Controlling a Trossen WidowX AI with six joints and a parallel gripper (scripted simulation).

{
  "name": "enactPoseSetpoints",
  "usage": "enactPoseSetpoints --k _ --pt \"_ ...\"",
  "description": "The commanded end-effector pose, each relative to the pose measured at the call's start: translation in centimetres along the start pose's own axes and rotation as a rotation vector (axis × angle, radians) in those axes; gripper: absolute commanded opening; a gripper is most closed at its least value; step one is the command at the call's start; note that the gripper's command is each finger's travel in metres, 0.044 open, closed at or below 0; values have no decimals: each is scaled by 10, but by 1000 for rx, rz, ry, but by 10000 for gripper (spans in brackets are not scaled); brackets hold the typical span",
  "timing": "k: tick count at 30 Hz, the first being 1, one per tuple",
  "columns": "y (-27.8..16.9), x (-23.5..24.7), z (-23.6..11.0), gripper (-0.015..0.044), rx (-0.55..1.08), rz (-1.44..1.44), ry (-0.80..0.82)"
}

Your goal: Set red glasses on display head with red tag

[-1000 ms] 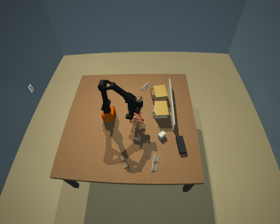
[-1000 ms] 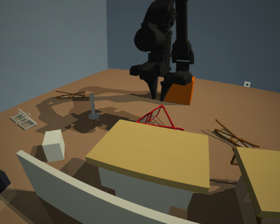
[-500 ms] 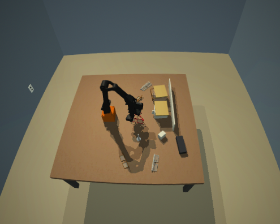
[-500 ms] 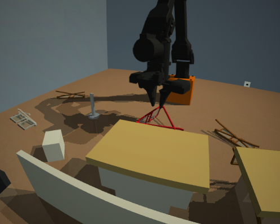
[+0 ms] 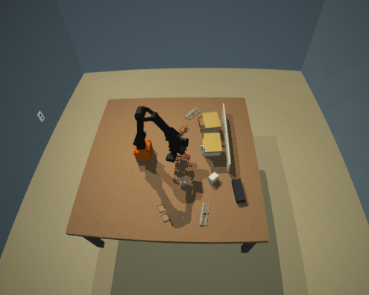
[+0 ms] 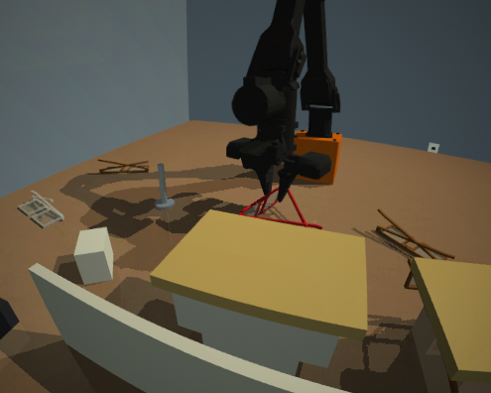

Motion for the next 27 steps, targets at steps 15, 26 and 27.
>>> enactPoseSetpoints --k 15,26,27 --pt "-2 0 5 93 6 -3 -2" --pt "-2 0 5 20 6 -3 -2" --pt "-2 0 5 13 6 -3 -2"
Point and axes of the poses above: the point midway between the two fingers, 35 mm back from their tips, its own z axis out along the fingers, its own x axis across the jaws, y = z × x, the point moved 8 cm from there along -z, back along the fingers, and after that the axes turned 13 degrees about z, right-handed, at the moved point
